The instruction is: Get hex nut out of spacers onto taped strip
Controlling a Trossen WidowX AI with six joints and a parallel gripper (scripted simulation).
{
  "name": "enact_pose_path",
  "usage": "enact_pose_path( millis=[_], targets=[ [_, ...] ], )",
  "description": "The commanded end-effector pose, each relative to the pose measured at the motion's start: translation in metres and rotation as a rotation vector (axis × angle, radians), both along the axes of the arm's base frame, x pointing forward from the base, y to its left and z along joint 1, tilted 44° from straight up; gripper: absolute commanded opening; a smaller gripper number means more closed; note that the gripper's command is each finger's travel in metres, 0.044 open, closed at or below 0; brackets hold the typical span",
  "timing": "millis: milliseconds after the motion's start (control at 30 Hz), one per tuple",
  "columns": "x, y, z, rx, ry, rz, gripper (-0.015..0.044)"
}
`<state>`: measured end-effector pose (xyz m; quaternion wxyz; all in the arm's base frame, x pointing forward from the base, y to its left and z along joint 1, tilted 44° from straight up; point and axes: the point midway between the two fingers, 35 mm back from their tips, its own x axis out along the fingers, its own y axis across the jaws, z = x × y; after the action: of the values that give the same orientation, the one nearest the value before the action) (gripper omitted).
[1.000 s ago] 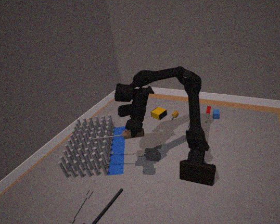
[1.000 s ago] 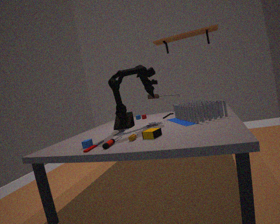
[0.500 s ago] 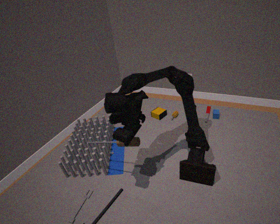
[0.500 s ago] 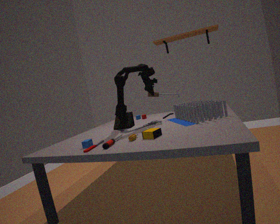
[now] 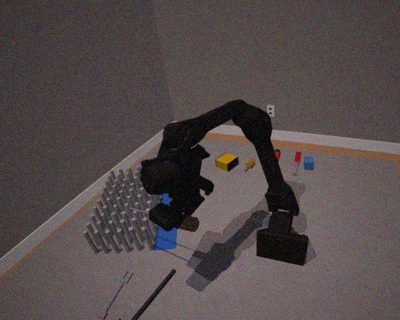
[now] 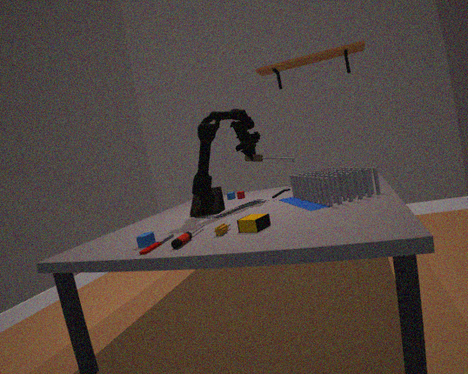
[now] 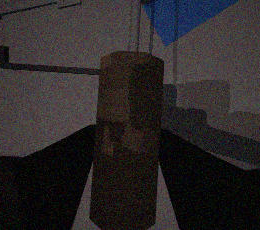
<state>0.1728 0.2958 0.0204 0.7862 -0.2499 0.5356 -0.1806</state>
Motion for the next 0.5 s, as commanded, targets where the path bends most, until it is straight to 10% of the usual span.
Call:
enact_pose_path(
  millis=[0,467],
  targets=[
    [-0.016,0.013,-0.015,0.01,-0.065,-0.05,0.0],
    [-0.065,0.035,-0.067,0.032,-0.286,-0.192,0.0]
  ],
)
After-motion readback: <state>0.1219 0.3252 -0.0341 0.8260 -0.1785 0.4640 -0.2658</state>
